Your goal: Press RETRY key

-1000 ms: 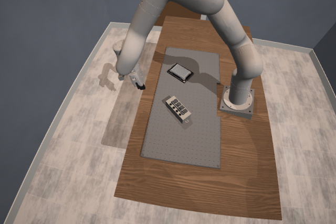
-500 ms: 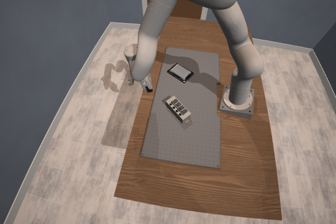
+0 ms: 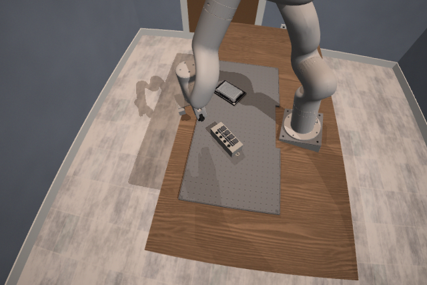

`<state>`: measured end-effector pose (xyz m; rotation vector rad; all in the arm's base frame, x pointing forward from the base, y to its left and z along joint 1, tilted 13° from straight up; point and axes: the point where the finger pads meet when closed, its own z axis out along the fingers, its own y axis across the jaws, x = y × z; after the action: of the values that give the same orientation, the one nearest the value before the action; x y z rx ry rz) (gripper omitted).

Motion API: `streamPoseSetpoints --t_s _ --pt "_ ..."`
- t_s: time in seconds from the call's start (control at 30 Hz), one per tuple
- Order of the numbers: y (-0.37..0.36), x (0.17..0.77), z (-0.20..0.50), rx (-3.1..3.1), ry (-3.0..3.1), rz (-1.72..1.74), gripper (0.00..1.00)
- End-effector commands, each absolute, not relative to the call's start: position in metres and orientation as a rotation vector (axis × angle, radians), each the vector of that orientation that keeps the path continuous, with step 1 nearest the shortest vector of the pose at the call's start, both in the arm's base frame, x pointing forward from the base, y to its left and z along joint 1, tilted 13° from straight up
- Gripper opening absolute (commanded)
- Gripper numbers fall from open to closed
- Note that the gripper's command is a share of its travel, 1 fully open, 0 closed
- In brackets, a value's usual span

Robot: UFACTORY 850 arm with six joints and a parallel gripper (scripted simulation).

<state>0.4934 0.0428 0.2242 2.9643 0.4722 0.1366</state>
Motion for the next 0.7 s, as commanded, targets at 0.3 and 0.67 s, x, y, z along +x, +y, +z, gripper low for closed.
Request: streamPoseSetpoints --t_s 0.3,0.67 --pt "0.058 0.45 0.213 2.902 0.66 0.2 0.0" --pt "0.069 0.412 0.201 2.862 0.811 0.24 0.0"
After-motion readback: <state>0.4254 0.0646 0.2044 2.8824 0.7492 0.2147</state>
